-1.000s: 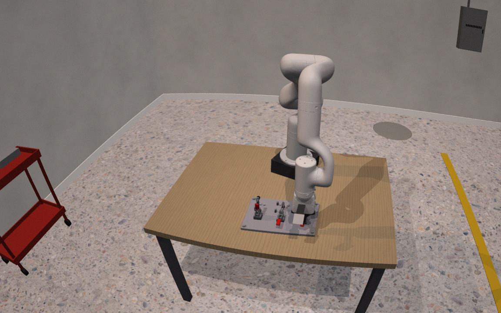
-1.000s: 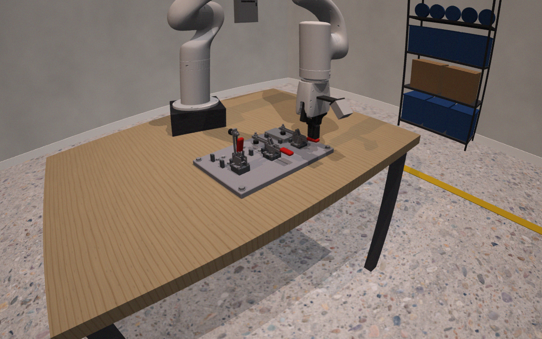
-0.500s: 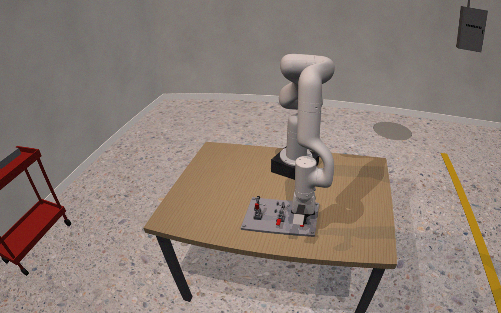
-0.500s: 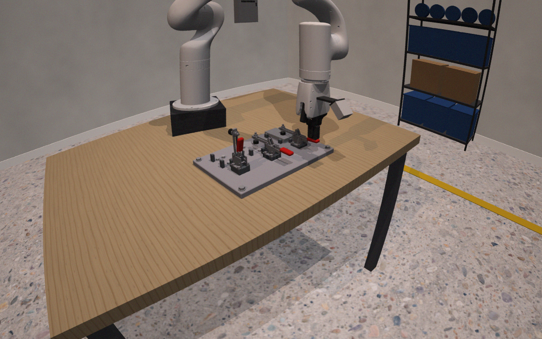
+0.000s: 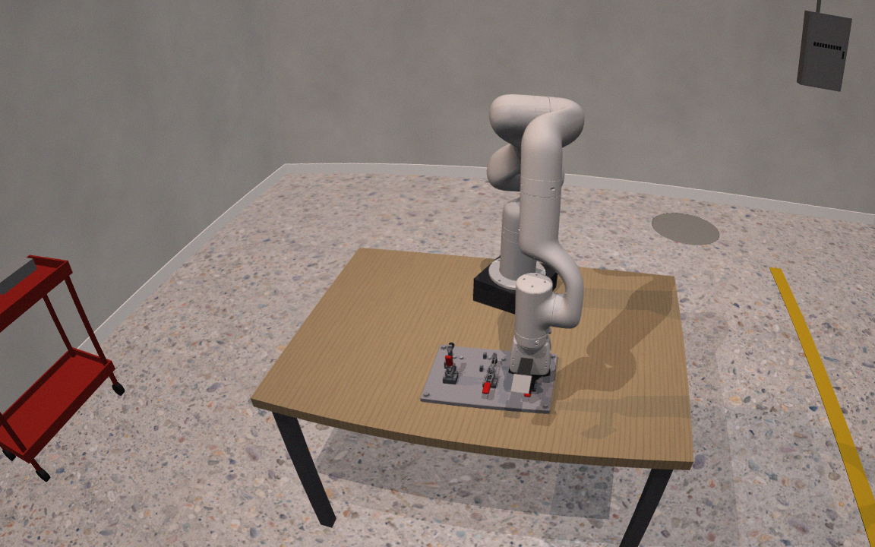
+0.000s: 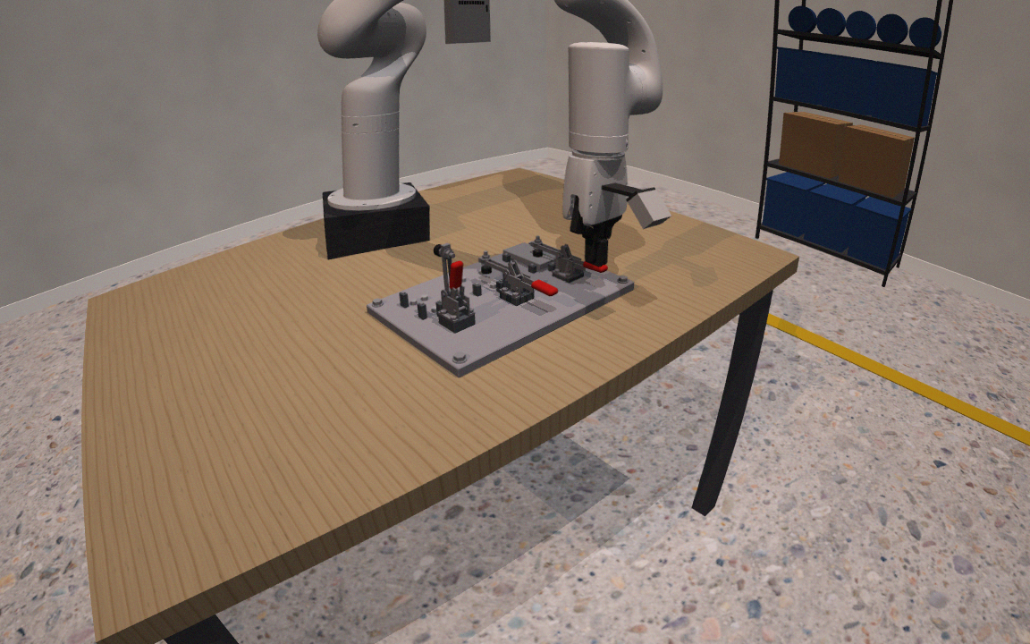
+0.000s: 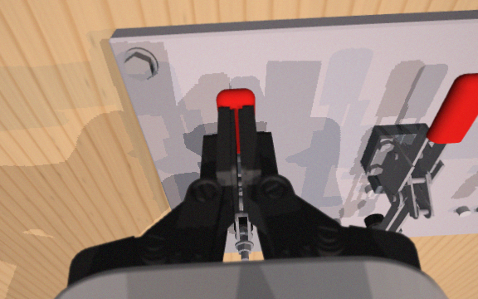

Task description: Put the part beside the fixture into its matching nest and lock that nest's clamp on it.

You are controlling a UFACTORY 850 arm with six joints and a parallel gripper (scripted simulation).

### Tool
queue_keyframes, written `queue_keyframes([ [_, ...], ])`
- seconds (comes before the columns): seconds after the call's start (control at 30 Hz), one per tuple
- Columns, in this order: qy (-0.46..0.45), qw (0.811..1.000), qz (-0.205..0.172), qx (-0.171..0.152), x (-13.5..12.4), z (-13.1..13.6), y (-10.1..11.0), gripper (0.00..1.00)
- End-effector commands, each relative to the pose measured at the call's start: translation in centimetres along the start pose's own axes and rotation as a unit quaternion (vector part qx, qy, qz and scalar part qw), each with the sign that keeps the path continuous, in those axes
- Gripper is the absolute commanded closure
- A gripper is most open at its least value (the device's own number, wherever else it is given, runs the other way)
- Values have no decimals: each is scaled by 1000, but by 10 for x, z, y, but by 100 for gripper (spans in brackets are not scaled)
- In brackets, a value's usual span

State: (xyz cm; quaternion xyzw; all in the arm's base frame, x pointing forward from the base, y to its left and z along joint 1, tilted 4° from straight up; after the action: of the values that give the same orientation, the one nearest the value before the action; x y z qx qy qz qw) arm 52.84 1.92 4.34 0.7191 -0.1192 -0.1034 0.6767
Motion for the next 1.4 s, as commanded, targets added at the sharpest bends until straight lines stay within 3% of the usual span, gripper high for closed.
queue_keyframes([
  [0.0,0,1000,0,0,0,0,-1,100],
  [1.1,0,1000,0,0,0,0,-2,100],
  [1.37,0,1000,0,0,0,0,5,100],
])
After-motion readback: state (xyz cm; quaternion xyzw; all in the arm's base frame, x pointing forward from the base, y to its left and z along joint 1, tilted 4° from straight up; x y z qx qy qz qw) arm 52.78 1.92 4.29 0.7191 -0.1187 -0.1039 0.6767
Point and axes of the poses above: the point where the finger pads meet when closed, its own y axis back along the fingers, its own z axis across the jaws, x = y × z, the point moved 3 cm from there along y, back along the fingers, and after that the axes turned 10 degrees about -y, right-handed, at the moved point
